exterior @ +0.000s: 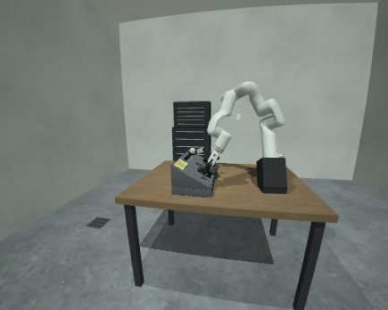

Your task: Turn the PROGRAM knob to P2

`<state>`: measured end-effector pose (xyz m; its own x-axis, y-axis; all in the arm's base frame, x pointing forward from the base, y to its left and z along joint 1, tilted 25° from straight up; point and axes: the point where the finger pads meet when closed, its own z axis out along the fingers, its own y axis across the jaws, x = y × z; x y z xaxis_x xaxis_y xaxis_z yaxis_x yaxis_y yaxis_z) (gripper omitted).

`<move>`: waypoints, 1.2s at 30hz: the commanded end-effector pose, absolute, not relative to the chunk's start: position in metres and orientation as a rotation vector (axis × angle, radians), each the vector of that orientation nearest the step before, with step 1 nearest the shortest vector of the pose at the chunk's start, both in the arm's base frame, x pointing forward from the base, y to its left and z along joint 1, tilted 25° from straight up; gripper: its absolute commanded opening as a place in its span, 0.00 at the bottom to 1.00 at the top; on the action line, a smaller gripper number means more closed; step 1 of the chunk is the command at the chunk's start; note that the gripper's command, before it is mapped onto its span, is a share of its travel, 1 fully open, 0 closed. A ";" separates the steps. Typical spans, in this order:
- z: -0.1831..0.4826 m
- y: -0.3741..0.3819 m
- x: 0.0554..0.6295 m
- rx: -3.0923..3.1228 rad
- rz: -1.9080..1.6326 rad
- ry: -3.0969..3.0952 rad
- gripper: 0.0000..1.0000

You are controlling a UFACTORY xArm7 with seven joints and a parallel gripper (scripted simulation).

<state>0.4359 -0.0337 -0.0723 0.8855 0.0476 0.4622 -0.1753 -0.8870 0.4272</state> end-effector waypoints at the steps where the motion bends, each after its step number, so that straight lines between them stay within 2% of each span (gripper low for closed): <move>1: -0.072 -0.033 0.437 2.585 0.654 -0.092 0.00; 36: -0.072 -0.033 0.437 2.581 0.642 -0.052 0.00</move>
<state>0.4360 -0.0338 -0.0724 0.8885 0.0644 0.4543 -0.1586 -0.8859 0.4359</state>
